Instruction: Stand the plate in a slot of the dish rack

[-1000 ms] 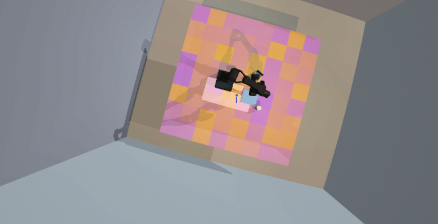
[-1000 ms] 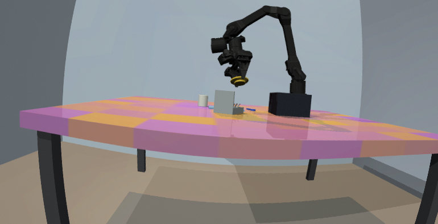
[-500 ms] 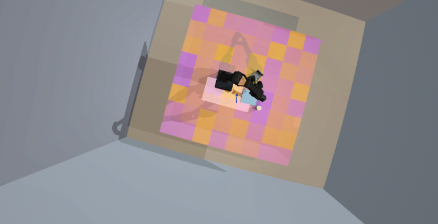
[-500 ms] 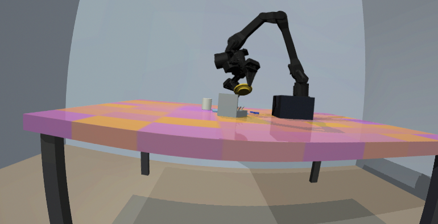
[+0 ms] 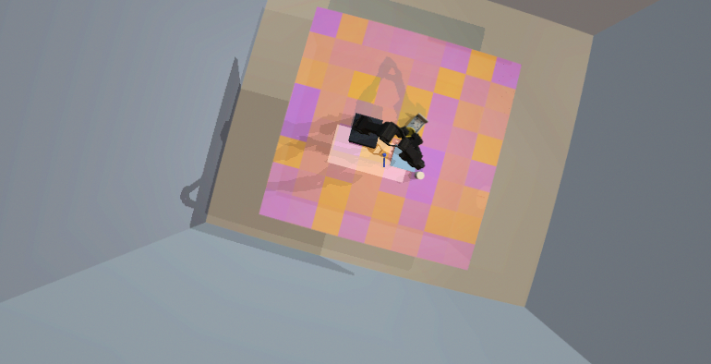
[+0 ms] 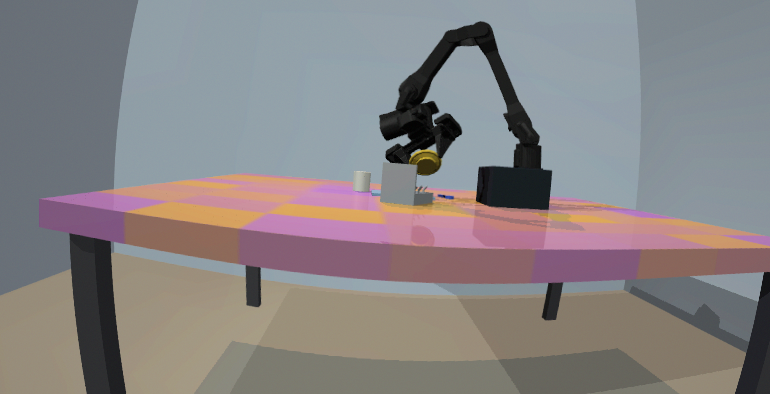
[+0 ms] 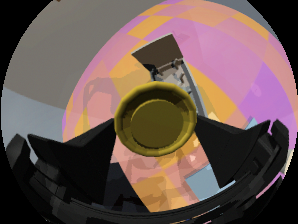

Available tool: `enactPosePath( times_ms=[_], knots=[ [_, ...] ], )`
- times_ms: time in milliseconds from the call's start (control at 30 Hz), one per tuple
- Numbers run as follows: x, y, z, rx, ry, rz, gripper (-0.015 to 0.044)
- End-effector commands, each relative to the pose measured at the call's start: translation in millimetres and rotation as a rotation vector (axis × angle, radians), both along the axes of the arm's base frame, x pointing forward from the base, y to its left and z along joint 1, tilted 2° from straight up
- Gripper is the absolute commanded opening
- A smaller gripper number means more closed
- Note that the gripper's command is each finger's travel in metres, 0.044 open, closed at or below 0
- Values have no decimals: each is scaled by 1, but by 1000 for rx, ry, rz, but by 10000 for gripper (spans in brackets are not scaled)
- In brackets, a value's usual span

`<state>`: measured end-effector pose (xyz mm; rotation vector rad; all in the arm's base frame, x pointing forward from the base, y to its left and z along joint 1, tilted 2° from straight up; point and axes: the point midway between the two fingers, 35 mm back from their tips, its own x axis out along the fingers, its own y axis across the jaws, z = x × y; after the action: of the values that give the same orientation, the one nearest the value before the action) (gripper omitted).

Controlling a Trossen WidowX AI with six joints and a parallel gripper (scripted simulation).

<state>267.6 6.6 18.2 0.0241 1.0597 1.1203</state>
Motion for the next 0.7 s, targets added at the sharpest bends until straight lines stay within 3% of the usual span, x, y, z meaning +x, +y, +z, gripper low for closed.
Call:
enactPosePath(
  times_ms=[0, 667],
  knots=[
    [-1, 0, -5, 53, -70, 27, 0],
    [-2, -7, -19, 232, -561, 107, 0]
  ],
)
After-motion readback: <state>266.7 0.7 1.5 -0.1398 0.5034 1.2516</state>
